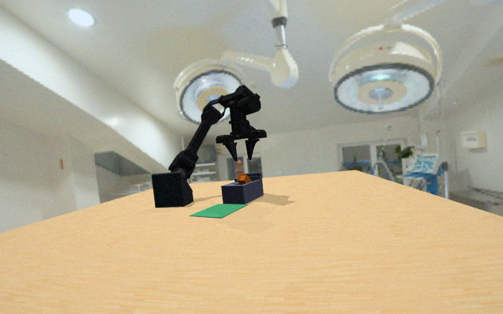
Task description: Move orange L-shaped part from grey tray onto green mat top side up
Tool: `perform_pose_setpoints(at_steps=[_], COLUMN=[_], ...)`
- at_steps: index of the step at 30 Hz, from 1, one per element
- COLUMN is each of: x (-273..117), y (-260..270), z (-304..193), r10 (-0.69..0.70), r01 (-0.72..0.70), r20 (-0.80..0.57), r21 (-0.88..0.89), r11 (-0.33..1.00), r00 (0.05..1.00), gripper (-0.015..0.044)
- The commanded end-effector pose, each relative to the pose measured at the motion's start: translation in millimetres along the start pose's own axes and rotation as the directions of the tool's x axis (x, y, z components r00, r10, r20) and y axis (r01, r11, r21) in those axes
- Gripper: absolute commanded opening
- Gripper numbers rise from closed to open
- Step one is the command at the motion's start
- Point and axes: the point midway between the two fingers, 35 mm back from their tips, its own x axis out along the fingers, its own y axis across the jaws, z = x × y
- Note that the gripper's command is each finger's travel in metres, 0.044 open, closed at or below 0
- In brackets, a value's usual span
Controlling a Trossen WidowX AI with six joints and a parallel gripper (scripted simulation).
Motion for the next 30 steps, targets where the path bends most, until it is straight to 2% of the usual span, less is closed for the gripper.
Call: perform_pose_setpoints(at_steps=[1, 6, 30], x=[10, 30, 62], y=[0, 1, 0], z=[-2, -2, -2], r10=[0.005, 0.005, 0.005], r01=[-0.005, -0.005, -0.005], r20=[-0.003, -0.002, -0.001], r21=[-0.024, -0.024, -0.024], r11=[1.000, 1.000, 1.000], r00=[1.000, 1.000, 1.000], gripper=[0.0280, 0.0280, 0.0280])
